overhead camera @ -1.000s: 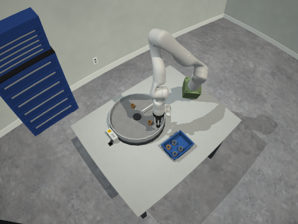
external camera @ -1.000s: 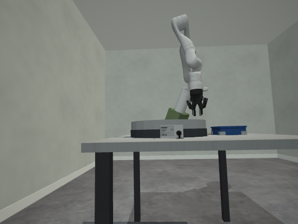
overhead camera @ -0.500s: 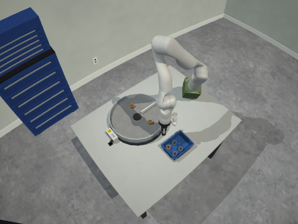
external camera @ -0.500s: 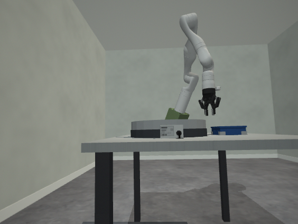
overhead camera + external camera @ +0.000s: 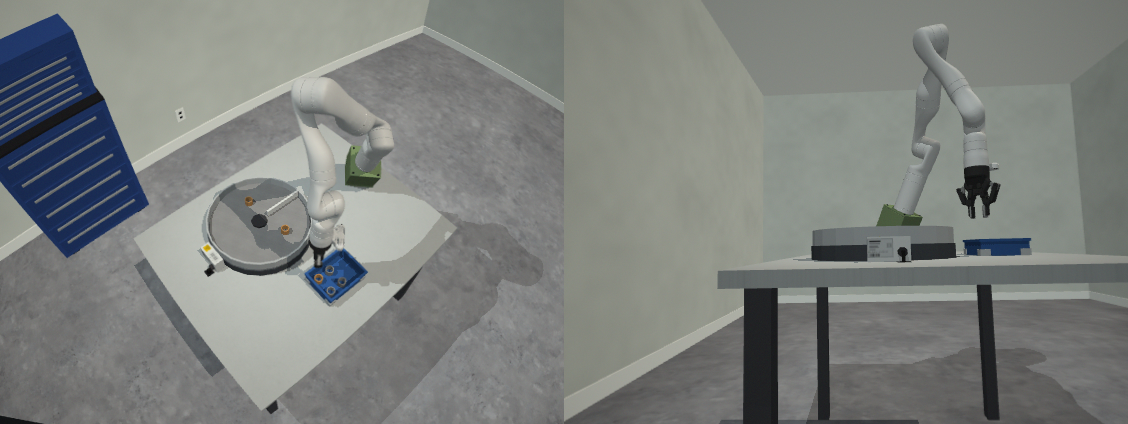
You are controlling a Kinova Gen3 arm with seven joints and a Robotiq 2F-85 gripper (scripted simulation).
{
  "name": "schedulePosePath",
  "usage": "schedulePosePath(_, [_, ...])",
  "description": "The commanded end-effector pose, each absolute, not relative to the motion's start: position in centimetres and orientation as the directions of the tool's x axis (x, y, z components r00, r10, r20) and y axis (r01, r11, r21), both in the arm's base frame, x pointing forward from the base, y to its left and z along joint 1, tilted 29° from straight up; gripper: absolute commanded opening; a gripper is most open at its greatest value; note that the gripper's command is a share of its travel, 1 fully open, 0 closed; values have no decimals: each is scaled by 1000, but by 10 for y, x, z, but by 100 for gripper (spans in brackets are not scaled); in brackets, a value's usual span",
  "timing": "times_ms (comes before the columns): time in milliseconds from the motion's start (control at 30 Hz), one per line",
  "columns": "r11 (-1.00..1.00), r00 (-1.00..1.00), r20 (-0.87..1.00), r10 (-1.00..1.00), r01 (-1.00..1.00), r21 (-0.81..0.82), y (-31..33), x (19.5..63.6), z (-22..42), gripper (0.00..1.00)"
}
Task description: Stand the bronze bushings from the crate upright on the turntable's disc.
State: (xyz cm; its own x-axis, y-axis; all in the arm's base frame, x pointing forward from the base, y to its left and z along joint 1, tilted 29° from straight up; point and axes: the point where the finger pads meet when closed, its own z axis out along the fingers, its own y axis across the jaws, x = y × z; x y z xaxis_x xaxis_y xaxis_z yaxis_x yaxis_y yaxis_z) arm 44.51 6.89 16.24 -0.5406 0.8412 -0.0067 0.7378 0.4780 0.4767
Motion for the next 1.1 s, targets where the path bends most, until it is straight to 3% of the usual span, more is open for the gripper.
schedulePosePath(0, [490,-553,-12,833,728,480,78,447,165,39])
schedulePosePath(1067, [483,-547,-7,837,732,480,94,451,172,39])
